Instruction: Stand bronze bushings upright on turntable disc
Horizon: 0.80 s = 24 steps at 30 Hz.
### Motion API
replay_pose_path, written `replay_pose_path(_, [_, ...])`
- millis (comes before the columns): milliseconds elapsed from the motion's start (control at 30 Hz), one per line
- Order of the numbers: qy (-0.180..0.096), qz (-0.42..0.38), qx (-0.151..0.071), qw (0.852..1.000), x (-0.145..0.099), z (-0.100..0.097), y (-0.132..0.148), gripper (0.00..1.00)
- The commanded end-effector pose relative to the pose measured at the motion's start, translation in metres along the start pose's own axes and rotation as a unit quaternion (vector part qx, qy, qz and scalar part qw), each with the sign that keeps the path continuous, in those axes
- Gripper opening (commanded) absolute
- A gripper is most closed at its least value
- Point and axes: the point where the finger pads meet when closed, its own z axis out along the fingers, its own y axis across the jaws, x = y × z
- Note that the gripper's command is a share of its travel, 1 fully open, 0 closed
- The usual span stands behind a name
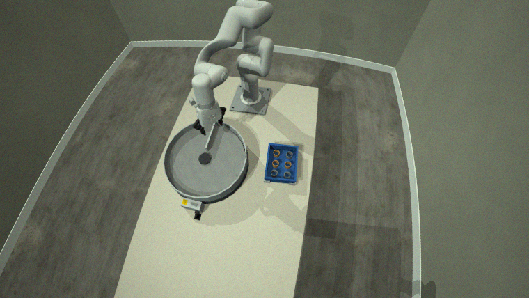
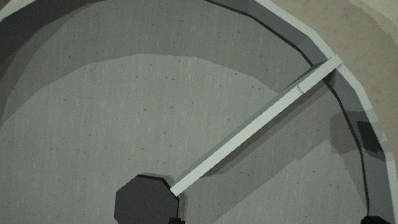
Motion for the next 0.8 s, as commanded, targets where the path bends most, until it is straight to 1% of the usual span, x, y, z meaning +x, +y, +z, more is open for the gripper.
replay_pose_path(0, [0.016,0.03,-0.031,0.999,0.01,-0.018,0.014,1.0])
replay_pose_path(100, [0.023,0.043,-0.043,0.998,0.015,-0.025,0.02,1.0])
replay_pose_path(200, [0.025,0.048,-0.048,0.997,0.017,-0.028,0.023,1.0])
replay_pose_path(700, [0.026,0.049,-0.048,0.997,0.017,-0.029,0.023,1.0])
replay_pose_path(733, [0.026,0.049,-0.048,0.997,0.017,-0.029,0.023,0.13])
replay_pose_path(767, [0.026,0.049,-0.048,0.997,0.017,-0.029,0.023,0.13])
